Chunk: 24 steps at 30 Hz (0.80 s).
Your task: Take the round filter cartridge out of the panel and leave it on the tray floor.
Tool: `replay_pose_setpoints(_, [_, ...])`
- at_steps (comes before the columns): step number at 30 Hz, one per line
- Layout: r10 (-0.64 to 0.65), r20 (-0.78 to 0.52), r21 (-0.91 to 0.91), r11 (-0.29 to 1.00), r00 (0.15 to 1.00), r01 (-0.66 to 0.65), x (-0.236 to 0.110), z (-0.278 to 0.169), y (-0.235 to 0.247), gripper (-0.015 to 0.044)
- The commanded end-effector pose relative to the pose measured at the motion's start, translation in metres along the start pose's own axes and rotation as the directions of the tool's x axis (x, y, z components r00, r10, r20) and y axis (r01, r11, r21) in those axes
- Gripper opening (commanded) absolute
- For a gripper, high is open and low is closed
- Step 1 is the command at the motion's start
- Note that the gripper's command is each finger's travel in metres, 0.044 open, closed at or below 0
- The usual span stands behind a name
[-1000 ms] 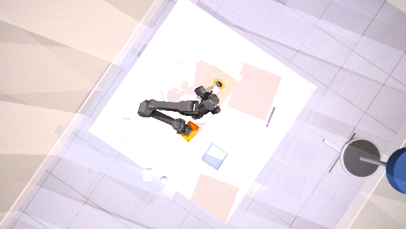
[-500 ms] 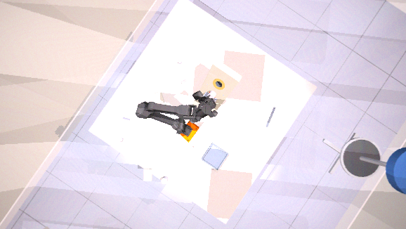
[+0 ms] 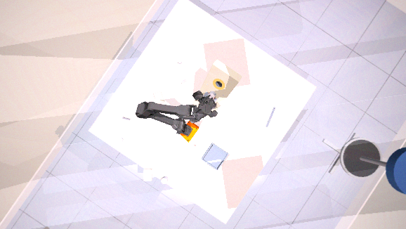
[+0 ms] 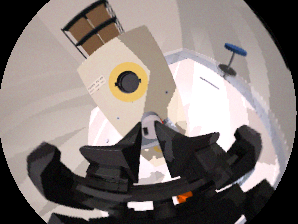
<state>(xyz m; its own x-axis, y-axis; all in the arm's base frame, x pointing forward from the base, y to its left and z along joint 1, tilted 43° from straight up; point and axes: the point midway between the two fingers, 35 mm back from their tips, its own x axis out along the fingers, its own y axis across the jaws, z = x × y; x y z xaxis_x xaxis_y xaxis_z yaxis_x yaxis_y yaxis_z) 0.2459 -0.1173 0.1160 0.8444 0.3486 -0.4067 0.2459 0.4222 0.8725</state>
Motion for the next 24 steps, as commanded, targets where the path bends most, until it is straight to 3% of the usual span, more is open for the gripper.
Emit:
replay_pose_setpoints(1, [0.005,0.003,-0.006,1.0,1.0,-0.005,0.0,-0.004,-0.001,0.01])
replay_pose_setpoints(4, [0.007,0.004,-0.008,1.0,1.0,-0.006,0.0,0.001,0.002,0.01])
replay_pose_setpoints(10, [0.007,0.004,-0.009,1.0,1.0,-0.007,-0.008,0.058,0.029,0.01])
replay_pose_setpoints(14, [0.007,0.004,-0.009,1.0,1.0,-0.007,-0.009,0.064,0.032,0.01])
replay_pose_setpoints(24, [0.003,0.011,-0.023,1.0,1.0,-0.003,-0.053,0.115,0.055,0.0362])
